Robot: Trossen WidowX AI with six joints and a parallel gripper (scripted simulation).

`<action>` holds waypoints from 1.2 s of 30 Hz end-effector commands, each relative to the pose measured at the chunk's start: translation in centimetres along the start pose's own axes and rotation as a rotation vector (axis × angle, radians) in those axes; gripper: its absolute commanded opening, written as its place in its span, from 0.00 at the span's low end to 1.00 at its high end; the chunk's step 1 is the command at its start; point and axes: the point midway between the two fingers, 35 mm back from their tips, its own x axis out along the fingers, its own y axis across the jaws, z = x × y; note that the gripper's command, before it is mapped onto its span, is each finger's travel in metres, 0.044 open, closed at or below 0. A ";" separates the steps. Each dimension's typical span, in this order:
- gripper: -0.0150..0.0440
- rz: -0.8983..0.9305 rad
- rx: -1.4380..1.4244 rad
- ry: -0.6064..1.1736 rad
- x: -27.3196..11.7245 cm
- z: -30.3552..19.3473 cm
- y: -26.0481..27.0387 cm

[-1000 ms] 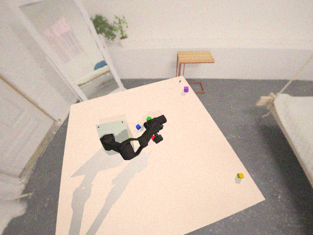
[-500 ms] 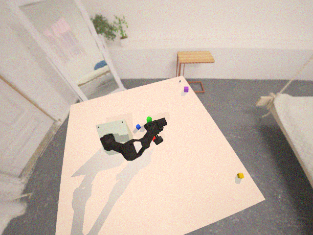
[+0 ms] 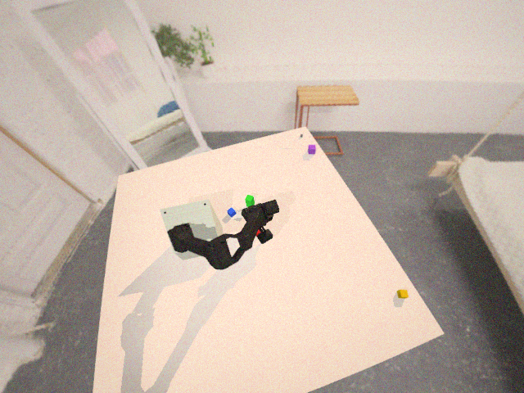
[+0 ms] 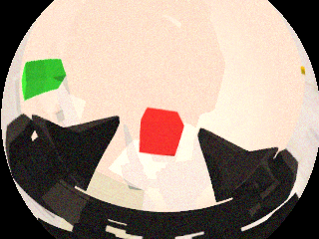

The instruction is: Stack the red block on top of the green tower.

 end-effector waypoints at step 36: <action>0.25 -0.001 -0.003 0.000 -4.2 0.0 0.1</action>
